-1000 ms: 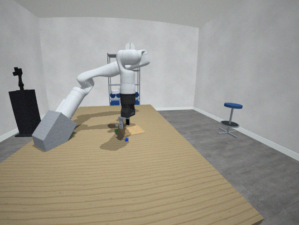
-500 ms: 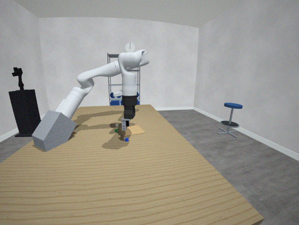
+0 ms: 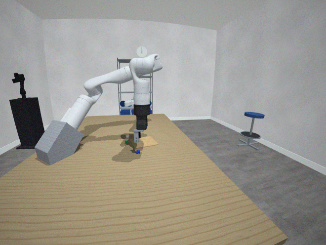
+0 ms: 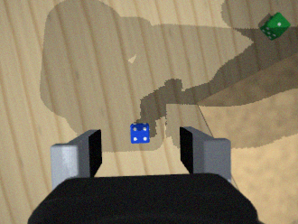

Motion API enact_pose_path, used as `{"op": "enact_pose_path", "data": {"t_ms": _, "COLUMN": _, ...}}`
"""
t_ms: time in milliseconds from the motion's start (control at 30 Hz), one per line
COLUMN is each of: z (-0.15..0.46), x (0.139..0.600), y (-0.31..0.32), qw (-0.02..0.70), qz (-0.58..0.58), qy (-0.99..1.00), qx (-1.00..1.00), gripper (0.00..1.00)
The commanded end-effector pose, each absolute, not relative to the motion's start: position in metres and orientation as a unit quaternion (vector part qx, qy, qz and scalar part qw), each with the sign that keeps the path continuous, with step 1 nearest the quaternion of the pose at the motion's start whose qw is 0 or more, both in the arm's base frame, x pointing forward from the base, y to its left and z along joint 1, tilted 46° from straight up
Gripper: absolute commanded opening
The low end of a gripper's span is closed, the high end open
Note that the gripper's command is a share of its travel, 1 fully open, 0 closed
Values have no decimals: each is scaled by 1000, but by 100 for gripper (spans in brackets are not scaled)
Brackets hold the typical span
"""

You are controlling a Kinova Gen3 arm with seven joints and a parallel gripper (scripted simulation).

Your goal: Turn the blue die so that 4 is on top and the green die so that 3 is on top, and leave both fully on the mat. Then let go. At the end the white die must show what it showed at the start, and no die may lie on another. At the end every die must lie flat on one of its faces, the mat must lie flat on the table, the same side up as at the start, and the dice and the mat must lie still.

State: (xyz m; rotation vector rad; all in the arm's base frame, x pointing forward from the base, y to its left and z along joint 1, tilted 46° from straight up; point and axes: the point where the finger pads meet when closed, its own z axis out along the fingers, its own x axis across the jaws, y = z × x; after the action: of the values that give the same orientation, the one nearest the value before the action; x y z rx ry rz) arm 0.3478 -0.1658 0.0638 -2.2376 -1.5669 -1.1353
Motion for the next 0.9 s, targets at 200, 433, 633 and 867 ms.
{"op": "enact_pose_path", "data": {"t_ms": 200, "z": 64, "x": 348, "y": -167, "qw": 90, "qz": -382, "qy": -528, "qx": -753, "gripper": 64}}
{"op": "enact_pose_path", "data": {"t_ms": 433, "z": 64, "x": 348, "y": -167, "qw": 90, "qz": -382, "qy": -528, "qx": -753, "gripper": 64}}
{"op": "enact_pose_path", "data": {"t_ms": 633, "z": 64, "x": 348, "y": -167, "qw": 90, "qz": -382, "qy": -528, "qx": -753, "gripper": 64}}
{"op": "enact_pose_path", "data": {"t_ms": 867, "z": 64, "x": 348, "y": -167, "qw": 90, "qz": -382, "qy": -528, "qx": -753, "gripper": 64}}
